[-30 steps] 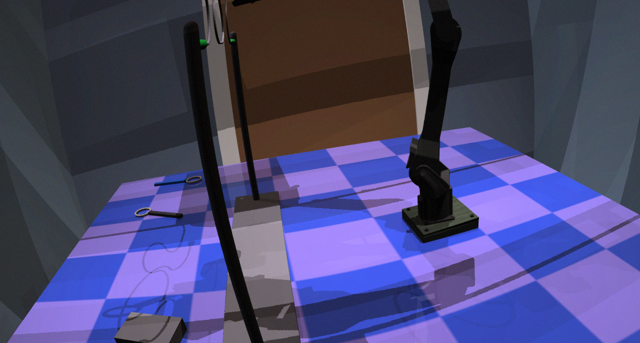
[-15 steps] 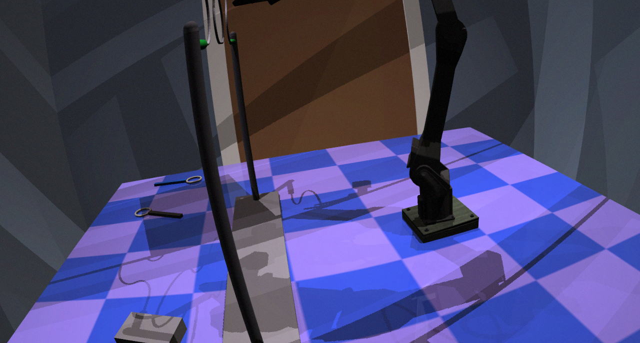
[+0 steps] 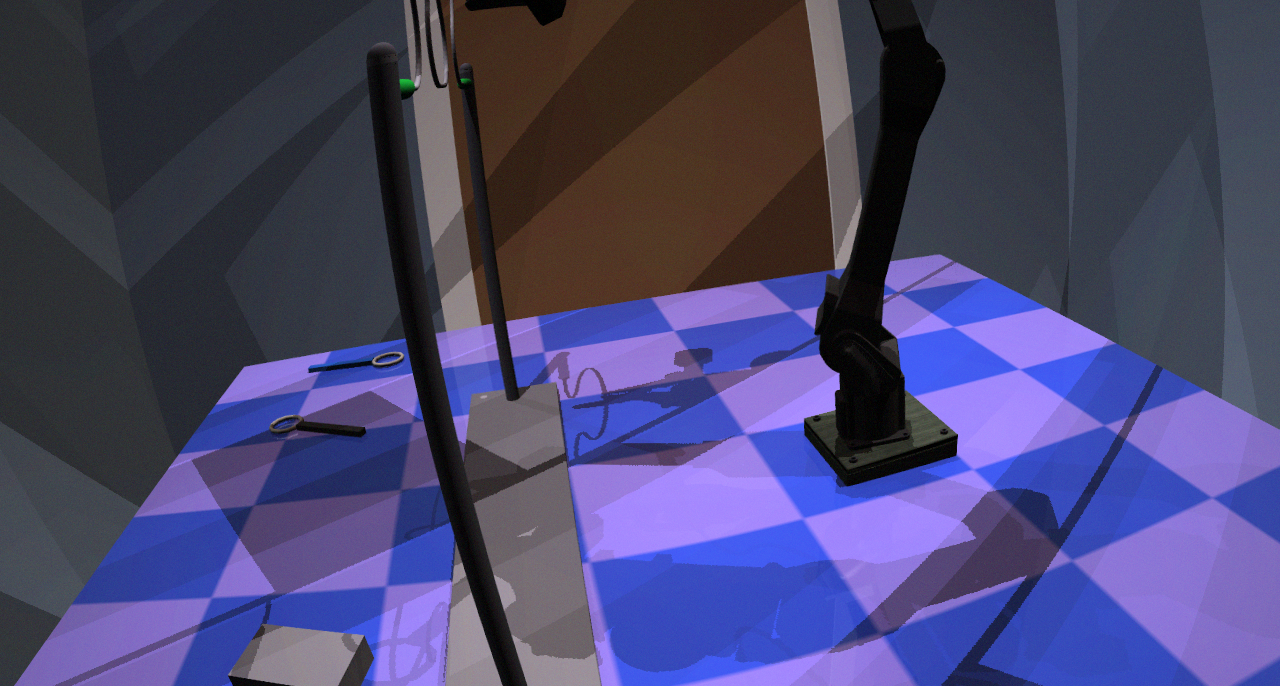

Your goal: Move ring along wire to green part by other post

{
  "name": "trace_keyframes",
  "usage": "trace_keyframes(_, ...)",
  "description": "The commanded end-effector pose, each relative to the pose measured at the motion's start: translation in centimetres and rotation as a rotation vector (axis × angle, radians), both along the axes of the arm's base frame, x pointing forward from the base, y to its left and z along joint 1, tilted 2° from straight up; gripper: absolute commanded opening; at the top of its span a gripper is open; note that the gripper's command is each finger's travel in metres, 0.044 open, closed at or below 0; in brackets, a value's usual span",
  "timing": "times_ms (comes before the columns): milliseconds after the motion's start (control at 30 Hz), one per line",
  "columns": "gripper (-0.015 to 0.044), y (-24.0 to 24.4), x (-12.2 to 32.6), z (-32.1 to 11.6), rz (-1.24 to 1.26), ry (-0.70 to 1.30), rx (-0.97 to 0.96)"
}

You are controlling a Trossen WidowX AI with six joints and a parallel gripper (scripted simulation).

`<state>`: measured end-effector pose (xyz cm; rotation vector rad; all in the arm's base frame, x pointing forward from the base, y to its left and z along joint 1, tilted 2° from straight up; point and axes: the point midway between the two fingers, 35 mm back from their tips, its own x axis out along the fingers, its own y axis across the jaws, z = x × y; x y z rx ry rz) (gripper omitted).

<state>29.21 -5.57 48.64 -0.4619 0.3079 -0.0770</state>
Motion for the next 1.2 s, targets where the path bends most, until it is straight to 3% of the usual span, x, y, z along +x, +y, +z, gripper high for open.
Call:
trace_keyframes(0,-0.015,-0.2,-0.1,0.2,-0.004,-0.013,-0.06)
trace_keyframes(1167,-0.015,-1.4,0.1,1.2,-0.028,-0.081,-0.491)
